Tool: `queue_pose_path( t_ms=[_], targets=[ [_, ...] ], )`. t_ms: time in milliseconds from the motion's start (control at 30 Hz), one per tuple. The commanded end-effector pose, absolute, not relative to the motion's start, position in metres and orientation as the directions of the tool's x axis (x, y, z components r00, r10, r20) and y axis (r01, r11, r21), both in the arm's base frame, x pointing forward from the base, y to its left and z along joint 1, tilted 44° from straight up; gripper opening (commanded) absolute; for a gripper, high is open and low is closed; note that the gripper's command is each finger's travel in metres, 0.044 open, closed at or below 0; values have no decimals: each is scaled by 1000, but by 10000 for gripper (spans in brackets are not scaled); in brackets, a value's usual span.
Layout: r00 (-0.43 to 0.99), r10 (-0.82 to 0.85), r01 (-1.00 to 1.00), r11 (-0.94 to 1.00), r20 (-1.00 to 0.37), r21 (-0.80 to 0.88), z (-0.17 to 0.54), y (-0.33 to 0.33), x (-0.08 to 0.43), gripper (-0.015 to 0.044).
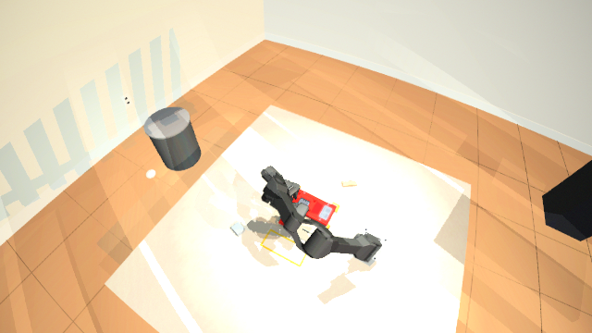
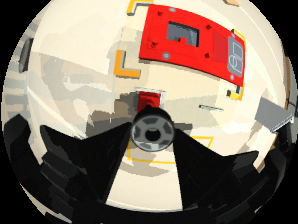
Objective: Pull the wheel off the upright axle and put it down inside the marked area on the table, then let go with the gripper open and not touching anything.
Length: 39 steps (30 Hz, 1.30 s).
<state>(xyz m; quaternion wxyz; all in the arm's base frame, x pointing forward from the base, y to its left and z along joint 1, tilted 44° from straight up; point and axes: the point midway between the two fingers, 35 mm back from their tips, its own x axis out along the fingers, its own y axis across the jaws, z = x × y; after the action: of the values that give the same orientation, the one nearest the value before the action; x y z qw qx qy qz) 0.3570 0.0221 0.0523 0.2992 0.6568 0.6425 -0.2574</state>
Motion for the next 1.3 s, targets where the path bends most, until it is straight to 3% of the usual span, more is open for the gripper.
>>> queue_pose_path(
  t_ms=[0, 933, 1267],
  targets=[
    [58, 683, 997, 1, -728, 80, 67, 8, 356, 0],
    [55, 686, 997, 1, -726, 77, 130, 78, 296, 0],
    [56, 687, 997, 1, -725, 77, 117, 93, 296, 0]
  ],
)
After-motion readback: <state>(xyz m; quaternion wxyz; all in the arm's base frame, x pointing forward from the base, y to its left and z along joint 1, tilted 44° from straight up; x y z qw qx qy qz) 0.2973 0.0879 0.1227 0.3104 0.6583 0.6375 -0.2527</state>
